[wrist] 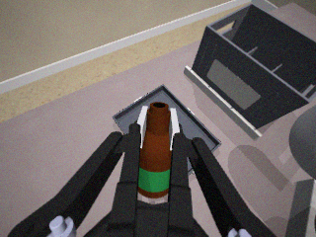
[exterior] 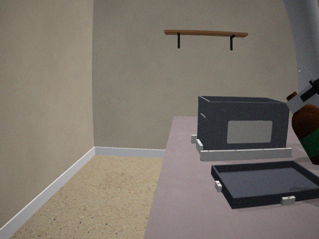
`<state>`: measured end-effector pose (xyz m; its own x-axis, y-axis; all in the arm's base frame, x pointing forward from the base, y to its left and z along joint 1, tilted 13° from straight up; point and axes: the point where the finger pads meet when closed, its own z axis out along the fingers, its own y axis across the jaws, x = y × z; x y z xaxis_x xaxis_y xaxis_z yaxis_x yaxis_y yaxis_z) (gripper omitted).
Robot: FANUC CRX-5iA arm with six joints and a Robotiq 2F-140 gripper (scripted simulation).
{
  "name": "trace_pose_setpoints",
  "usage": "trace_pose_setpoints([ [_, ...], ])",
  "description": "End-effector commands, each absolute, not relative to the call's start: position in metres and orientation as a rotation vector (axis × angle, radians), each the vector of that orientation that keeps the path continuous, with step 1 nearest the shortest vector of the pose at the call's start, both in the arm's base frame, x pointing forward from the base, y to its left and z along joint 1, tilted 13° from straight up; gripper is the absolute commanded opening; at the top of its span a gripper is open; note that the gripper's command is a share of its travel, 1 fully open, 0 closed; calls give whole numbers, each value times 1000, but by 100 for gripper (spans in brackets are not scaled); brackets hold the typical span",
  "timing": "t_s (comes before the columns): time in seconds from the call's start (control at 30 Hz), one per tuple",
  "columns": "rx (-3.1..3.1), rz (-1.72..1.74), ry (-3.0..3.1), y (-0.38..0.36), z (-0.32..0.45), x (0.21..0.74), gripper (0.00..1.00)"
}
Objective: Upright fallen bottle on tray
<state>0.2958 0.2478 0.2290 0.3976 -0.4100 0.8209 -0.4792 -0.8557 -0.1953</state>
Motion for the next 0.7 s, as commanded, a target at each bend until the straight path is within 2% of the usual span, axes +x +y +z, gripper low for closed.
trace_pose_setpoints([
  [0.0, 2555, 1485, -817, 248, 229, 296, 0],
  [0.67, 2454, 1599, -804, 248, 227, 295, 0],
])
